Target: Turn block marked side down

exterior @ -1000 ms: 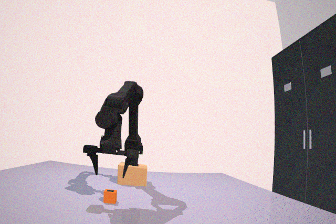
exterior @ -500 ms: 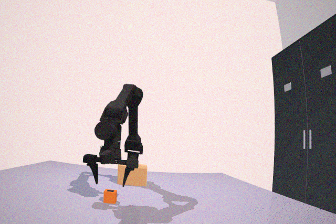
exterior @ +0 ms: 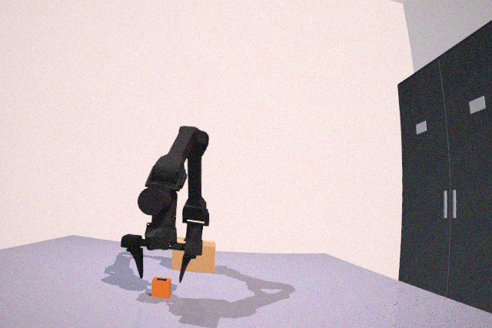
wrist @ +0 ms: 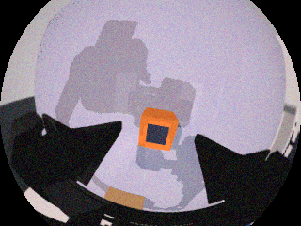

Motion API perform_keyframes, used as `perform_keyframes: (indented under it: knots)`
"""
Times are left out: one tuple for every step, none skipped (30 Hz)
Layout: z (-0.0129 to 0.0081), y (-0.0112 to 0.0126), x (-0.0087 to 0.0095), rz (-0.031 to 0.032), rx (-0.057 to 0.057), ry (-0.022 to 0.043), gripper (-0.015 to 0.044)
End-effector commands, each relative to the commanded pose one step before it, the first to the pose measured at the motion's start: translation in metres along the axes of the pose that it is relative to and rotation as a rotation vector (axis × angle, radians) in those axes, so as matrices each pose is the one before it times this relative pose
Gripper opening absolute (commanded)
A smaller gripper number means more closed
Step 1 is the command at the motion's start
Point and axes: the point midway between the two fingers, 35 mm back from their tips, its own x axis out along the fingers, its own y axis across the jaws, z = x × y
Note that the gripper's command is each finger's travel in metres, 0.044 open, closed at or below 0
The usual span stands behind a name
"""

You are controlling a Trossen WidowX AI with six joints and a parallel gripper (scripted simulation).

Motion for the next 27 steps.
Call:
perform_keyframes:
  knots:
    - [-0.00247,0.00103,0.01156,0.00536,0.0041,0.01187,0.0440]
    - [-0.00006,-0.00001,0.00161,-0.00009,0.0002,0.00004,0.0440]
    - [-0.00006,0.00000,0.00130,-0.00007,0.0002,0.00003,0.0440]
    - [-0.00004,0.00000,0.00078,-0.00004,0.0001,0.00002,0.0440]
    - [-0.00001,0.00000,0.00026,-0.00001,0.0000,0.00001,0.0440]
    - [0.00000,0.00000,0.00000,0.00000,0.0000,0.00000,0.0440]
    - [0.00000,0.00000,0.00000,0.00000,0.0000,0.00000,0.0414]
    - [0.00000,0.00000,0.00000,0.00000,0.0000,0.00000,0.0387]
    - [0.00000,0.00000,0.00000,0.00000,0.0000,0.00000,0.0361]
    - [0.00000,0.00000,0.00000,0.00000,0.0000,0.00000,0.0335]
    - [0.00000,0.00000,0.00000,0.00000,0.0000,0.00000,0.0309]
    - [0.00000,0.00000,0.00000,0.00000,0.0000,0.00000,0.0282]
    - [0.00000,0.00000,0.00000,0.00000,0.0000,0.00000,0.0256]
    - [0.00000,0.00000,0.00000,0.00000,0.0000,0.00000,0.0230]
    - [0.00000,0.00000,0.00000,0.00000,0.0000,0.00000,0.0204]
    - [0.00000,0.00000,0.00000,0.00000,0.0000,0.00000,0.0177]
    - [0.00000,0.00000,0.00000,0.00000,0.0000,0.00000,0.0171]
    - [0.00000,0.00000,0.00000,0.00000,0.0000,0.00000,0.0164]
    - [0.00000,0.00000,0.00000,0.00000,0.0000,0.00000,0.0157]
    - [0.00000,0.00000,0.00000,0.00000,0.0000,0.00000,0.0151]
    - [0.00000,0.00000,0.00000,0.00000,0.0000,0.00000,0.0144]
    - [0.00000,0.00000,0.00000,0.00000,0.0000,0.00000,0.0138]
    - [0.00000,0.00000,0.00000,0.00000,0.0000,0.00000,0.0131]
    - [0.00000,0.00000,0.00000,0.00000,0.0000,0.00000,0.0124]
    - [0.00000,0.00000,0.00000,0.00000,0.0000,0.00000,0.0118]
    - [0.00000,0.00000,0.00000,0.00000,0.0000,0.00000,0.0111]
    - [0.00000,0.00000,0.00000,0.00000,0.0000,0.00000,0.0104]
